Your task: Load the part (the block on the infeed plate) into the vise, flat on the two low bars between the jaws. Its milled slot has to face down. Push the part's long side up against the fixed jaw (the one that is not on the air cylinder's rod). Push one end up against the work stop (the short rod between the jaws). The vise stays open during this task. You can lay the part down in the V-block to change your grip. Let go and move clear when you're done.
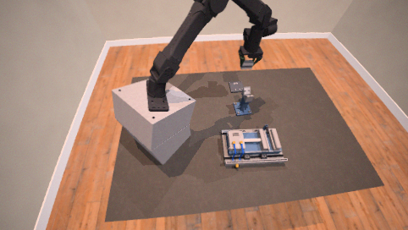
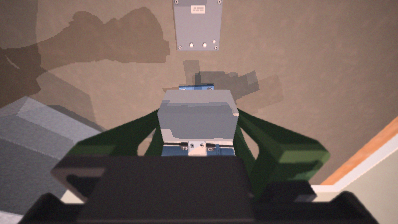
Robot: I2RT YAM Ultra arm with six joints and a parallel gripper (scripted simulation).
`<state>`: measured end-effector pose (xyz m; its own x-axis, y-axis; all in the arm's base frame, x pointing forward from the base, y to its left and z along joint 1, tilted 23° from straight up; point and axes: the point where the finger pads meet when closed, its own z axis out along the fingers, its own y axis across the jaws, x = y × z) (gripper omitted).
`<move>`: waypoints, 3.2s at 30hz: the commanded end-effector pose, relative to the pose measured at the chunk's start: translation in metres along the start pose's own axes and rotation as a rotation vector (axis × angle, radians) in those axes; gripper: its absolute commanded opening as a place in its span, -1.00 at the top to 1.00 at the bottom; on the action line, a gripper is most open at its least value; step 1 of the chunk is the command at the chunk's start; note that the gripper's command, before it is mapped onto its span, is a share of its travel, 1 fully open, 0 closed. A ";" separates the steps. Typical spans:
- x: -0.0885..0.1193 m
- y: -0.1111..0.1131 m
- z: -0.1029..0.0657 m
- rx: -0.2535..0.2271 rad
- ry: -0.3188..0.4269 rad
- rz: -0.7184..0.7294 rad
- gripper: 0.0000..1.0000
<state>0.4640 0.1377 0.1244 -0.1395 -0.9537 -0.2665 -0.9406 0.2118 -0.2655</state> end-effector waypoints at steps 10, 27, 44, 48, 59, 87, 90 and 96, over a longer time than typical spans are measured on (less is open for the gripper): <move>0.033 -0.007 -0.012 0.030 -0.028 -0.024 1.00; 0.083 -0.005 -0.011 0.032 -0.027 -0.043 1.00; 0.119 0.001 -0.011 0.035 -0.028 -0.056 1.00; 0.123 0.002 -0.011 0.036 -0.028 -0.057 1.00; 0.129 0.002 -0.014 0.039 -0.028 -0.060 1.00; 0.130 0.002 -0.015 0.037 -0.028 -0.056 1.00; 0.130 0.002 -0.015 0.037 -0.028 -0.056 1.00; 0.130 0.002 -0.015 0.037 -0.028 -0.056 1.00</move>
<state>0.4392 0.0157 0.0885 -0.0789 -0.9615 -0.2632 -0.9455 0.1559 -0.2860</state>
